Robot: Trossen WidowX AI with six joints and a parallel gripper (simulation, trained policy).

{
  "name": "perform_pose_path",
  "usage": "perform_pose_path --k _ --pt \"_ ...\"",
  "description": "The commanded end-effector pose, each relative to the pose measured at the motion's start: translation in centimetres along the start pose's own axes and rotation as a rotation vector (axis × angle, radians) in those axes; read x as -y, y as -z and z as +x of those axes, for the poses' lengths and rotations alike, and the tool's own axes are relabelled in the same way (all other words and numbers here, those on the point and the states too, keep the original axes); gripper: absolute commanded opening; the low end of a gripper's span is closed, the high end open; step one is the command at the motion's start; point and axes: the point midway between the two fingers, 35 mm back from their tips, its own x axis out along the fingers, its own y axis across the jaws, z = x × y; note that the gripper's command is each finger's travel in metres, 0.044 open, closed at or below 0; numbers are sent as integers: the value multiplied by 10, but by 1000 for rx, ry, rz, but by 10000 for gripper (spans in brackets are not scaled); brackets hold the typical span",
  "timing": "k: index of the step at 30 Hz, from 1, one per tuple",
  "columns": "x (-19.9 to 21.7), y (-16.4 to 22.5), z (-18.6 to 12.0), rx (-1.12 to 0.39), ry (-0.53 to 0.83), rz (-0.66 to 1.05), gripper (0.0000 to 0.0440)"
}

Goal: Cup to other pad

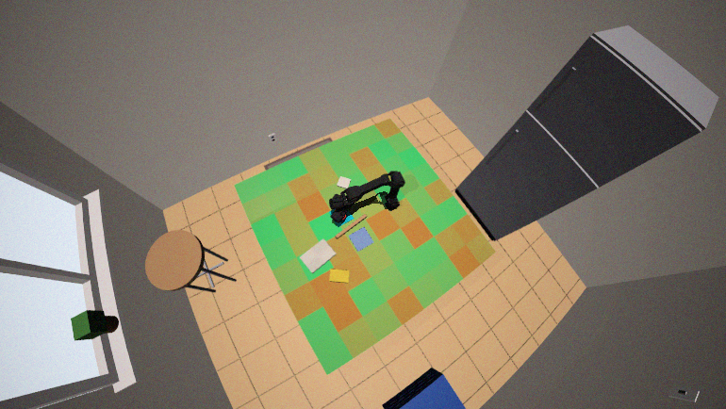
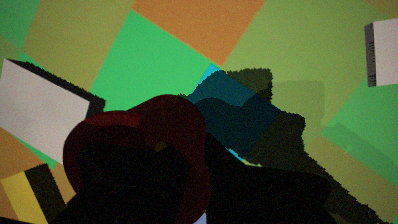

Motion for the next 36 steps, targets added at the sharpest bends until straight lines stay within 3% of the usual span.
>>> perform_pose_path --k 1,15,21,25,36 --pt "7 -4 9 9 4 10 0" --pt "32 2 44 4 31 47 10" --pt "41 2 54 13 32 66 61" --pt "39 -6 51 36 -5 83 142" --pt "42 -12 32 63 -74 96 167"
